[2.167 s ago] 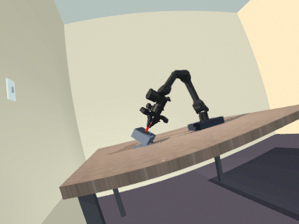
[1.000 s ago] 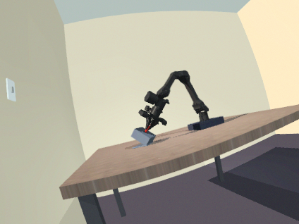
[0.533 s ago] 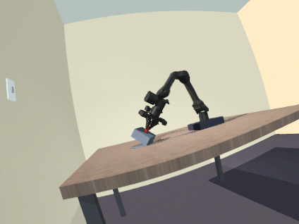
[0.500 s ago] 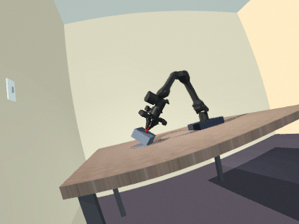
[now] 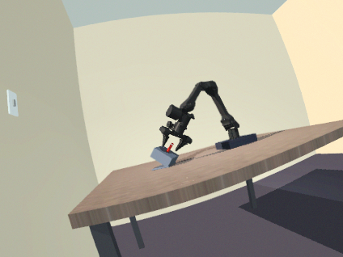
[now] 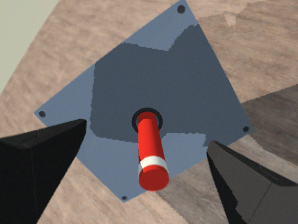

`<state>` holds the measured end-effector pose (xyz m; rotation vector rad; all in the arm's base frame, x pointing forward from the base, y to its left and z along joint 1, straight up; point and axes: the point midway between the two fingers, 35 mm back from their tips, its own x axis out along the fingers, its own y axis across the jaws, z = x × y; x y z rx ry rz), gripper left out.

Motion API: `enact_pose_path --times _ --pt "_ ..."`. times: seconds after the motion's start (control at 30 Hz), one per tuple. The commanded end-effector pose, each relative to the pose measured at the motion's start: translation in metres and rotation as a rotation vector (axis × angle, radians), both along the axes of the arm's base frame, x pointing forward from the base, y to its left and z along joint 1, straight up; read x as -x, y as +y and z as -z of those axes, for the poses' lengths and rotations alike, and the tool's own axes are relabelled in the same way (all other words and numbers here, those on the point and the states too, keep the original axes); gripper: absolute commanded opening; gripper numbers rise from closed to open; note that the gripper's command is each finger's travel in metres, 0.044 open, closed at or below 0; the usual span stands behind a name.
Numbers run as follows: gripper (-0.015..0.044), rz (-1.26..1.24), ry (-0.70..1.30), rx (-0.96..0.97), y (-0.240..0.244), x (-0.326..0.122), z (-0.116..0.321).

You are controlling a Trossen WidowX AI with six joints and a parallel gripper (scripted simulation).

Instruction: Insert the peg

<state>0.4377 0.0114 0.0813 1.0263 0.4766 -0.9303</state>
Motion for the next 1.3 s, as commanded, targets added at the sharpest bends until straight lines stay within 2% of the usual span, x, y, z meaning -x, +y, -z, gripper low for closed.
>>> enact_pose_path --times 0.0,1.27 --pt "0.044 0.004 -0.012 -0.002 0.004 0.003 -0.01" --pt "0.044 -0.004 0.0 -0.001 0.049 0.052 -0.058"
